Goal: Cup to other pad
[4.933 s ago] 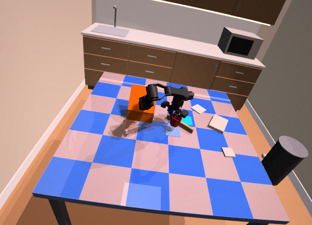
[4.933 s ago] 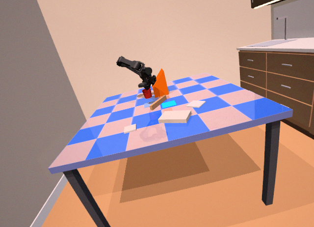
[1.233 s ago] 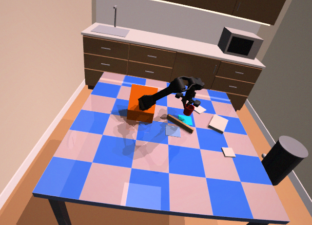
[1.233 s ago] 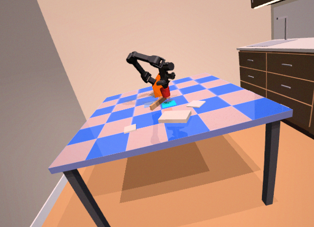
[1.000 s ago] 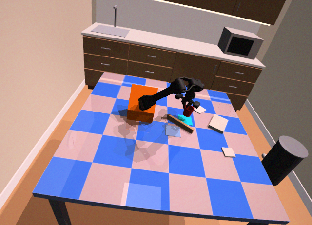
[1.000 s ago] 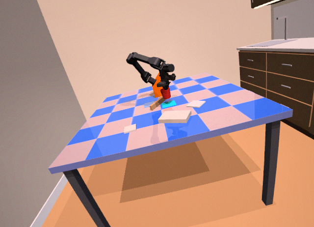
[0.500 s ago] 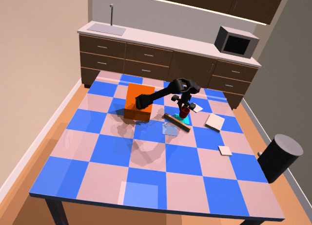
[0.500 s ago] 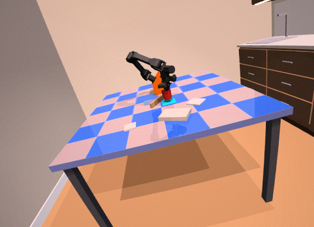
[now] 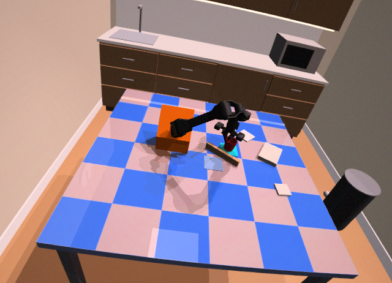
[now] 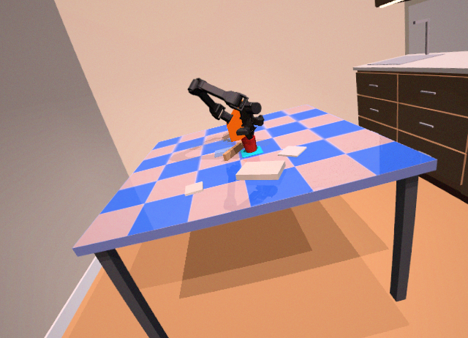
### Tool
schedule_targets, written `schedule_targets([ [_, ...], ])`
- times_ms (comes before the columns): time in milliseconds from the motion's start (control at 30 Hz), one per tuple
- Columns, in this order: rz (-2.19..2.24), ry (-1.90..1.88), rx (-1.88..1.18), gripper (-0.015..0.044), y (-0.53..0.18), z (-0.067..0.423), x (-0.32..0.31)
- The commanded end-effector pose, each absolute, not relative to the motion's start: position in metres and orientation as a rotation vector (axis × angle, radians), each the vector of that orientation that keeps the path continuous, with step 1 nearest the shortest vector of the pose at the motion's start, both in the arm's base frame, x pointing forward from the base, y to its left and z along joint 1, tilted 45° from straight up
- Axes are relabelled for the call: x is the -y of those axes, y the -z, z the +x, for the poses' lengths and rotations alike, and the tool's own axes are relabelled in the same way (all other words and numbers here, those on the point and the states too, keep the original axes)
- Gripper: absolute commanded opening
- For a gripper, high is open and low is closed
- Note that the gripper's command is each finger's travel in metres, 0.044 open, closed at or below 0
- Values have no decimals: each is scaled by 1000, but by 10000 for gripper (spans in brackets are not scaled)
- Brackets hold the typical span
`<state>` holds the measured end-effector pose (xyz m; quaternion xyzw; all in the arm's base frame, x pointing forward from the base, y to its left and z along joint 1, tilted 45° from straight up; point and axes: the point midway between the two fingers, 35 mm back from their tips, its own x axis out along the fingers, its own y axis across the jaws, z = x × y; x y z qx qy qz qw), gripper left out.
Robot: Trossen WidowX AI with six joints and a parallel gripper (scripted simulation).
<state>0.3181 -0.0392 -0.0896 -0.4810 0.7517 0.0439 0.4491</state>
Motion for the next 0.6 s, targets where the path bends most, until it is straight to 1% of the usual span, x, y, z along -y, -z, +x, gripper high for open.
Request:
schedule_targets([
  [0,-1190,-108,-1858,0,89,318,39],
  [267,-1190,-108,-1858,0,89,318,39],
  [433,-1190,-108,-1858,128,89,318,39],
  [567,-1190,-108,-1858,128,89,318,39],
])
